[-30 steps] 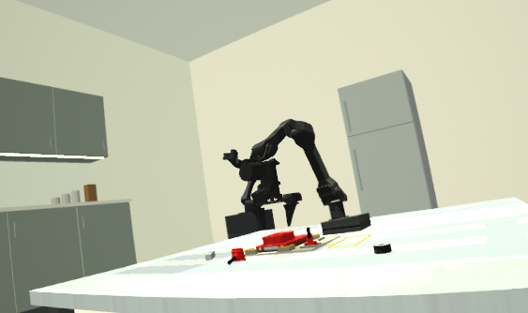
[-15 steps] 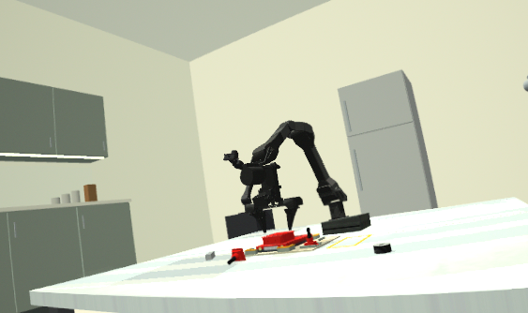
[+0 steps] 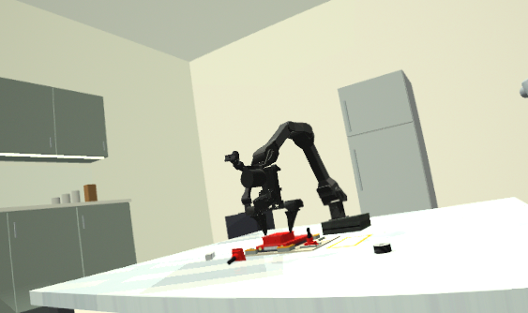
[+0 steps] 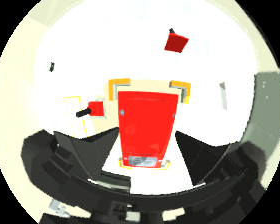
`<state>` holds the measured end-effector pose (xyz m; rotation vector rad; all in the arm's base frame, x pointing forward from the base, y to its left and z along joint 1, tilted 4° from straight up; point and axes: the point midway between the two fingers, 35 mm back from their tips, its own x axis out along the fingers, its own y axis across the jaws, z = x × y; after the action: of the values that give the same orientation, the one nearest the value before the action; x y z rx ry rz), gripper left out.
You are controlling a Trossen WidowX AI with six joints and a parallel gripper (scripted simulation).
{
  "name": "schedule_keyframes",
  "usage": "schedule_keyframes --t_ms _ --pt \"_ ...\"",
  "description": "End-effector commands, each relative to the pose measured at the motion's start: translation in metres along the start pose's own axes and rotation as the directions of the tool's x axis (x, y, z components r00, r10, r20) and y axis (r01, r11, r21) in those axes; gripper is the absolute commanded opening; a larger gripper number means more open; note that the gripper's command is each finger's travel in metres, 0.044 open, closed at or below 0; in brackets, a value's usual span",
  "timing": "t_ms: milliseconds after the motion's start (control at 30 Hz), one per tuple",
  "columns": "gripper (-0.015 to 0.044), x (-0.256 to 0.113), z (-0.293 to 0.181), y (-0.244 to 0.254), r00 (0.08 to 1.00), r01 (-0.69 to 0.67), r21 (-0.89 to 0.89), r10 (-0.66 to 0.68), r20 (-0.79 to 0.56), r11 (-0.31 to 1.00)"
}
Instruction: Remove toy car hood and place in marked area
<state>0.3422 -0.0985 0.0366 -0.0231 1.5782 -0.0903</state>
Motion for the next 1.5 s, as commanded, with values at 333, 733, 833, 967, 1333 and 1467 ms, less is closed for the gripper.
schedule_keyframes --t_ms 333,733,833,967,1333,1467 --pt "0.0440 0.008 0.000 0.001 1.000 -0.004 -0.004 0.004 -0.002 1.000" --pt "0.0440 0.014 0.000 0.001 1.000 -0.004 -0.004 0.004 -0.002 1.000" --pt "0.0440 0.015 0.000 0.001 1.000 -0.004 -0.004 0.004 -0.002 1.000" --pt "0.0387 0.014 0.000 0.000 1.000 0.000 0.002 0.000 0.000 1.000" --pt "0.0275 0.014 0.000 0.000 1.000 0.000 0.002 0.000 0.000 1.000" --pt "0.0170 0.012 0.000 0.000 1.000 0.000 0.002 0.000 0.000 1.000"
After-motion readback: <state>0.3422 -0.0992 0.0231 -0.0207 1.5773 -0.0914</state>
